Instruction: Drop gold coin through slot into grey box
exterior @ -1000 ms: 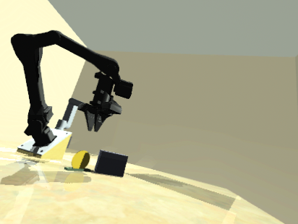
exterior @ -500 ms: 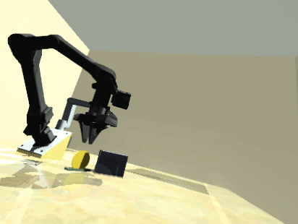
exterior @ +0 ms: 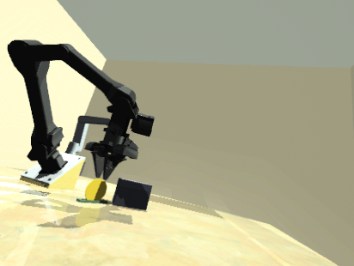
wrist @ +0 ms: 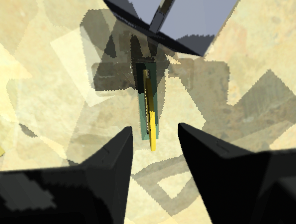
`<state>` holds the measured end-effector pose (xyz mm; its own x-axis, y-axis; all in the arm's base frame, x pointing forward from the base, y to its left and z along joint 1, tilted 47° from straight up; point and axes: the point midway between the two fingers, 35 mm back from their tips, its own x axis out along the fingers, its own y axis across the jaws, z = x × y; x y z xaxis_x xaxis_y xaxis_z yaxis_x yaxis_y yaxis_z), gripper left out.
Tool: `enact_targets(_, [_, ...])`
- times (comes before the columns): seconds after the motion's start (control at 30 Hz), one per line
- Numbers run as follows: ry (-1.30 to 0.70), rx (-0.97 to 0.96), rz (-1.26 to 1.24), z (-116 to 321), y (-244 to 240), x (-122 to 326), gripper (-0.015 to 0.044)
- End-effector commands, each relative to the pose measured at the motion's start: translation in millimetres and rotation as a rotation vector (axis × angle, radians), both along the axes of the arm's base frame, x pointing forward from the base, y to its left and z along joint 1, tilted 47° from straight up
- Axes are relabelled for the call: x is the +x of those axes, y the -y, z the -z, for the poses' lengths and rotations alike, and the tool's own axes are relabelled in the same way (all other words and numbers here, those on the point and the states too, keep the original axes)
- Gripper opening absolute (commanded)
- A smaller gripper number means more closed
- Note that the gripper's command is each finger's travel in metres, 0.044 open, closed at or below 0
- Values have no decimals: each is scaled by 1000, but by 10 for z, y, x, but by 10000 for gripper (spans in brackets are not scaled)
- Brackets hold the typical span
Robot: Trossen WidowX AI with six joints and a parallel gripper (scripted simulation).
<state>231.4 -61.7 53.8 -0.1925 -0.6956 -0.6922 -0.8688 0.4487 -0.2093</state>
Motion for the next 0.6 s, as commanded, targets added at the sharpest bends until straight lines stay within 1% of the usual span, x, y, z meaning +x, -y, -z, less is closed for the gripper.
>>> enact_targets(0.0, [-8, -2, -7, 49, 46, -18, 161])
enact_targets(0.57, [-7, -3, -7, 234, 239, -69, 161])
